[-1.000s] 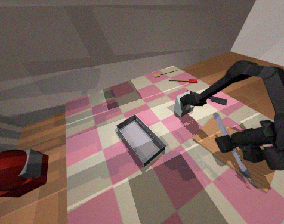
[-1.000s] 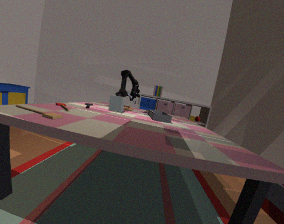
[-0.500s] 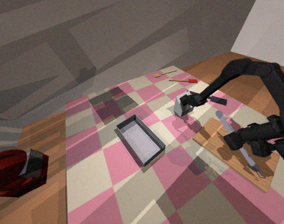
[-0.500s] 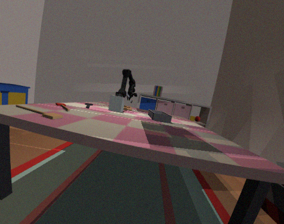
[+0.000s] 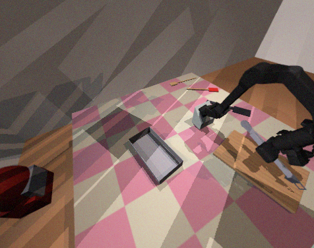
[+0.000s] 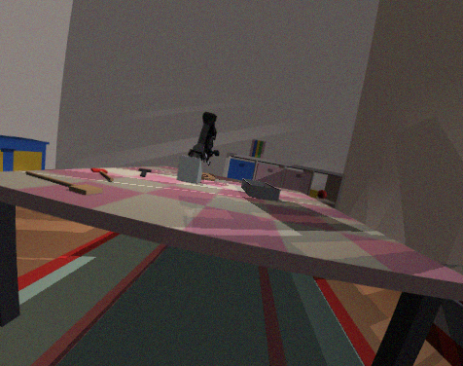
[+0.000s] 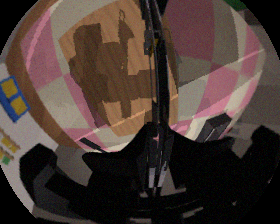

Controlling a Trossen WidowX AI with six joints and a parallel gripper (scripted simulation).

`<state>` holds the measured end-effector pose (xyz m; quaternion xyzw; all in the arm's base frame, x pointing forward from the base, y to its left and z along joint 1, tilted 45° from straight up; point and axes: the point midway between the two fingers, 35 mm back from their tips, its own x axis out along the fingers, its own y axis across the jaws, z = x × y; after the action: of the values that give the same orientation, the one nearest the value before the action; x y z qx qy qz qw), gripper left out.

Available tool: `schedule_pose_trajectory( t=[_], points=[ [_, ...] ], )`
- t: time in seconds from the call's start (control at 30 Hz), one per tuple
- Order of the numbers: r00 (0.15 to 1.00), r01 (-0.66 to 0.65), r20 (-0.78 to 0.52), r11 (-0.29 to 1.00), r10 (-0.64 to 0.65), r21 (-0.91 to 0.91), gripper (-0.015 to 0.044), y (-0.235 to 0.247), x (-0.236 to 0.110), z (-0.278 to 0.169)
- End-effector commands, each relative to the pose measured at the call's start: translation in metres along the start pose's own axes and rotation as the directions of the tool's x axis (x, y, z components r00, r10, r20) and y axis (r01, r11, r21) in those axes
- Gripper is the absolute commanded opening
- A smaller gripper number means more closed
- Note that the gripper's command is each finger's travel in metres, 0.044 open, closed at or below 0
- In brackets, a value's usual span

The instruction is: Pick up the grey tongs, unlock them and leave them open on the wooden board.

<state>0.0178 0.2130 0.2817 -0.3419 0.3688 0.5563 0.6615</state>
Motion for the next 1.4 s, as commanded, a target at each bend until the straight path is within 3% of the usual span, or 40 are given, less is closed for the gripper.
schedule_pose_trajectory(
  t=[0.0, 1.37],
  points=[
    [1.0, 0.008, 0.023, 1.0, -0.008, -0.019, -0.015, 0.006, -0.004, -0.001],
    [0.958, -0.009, 0.278, 0.98, 0.066, -0.201, -0.015, 0.072, -0.045, -0.014]
  ],
)
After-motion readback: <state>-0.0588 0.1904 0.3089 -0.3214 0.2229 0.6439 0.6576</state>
